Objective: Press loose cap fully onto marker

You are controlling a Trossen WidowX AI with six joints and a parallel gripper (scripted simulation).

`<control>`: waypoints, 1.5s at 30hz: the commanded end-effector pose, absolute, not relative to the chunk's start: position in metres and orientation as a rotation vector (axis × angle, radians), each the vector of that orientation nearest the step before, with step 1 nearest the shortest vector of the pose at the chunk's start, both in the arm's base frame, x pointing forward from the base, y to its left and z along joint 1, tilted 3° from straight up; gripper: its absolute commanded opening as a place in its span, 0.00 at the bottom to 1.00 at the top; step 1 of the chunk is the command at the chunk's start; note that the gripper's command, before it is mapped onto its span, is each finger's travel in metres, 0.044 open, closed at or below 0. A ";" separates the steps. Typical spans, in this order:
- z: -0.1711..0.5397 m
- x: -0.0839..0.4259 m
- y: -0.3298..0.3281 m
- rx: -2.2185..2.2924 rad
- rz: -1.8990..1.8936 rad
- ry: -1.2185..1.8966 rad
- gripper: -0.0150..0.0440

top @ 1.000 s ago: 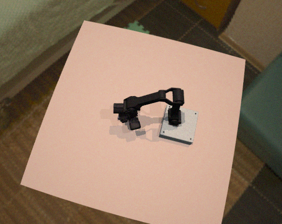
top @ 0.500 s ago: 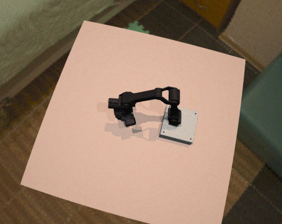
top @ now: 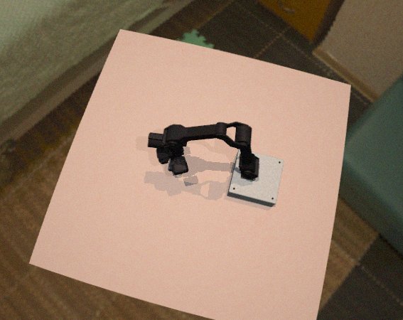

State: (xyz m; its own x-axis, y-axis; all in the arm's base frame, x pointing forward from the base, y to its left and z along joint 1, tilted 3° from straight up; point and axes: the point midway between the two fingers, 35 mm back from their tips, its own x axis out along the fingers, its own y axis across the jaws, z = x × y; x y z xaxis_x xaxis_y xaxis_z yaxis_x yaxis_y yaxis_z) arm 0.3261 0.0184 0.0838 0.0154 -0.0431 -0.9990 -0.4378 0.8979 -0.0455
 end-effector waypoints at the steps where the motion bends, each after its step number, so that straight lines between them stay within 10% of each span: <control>1: 0.087 0.331 0.016 -0.398 0.321 1.534 0.25; 45: 0.030 0.332 0.013 -0.398 0.321 1.534 0.25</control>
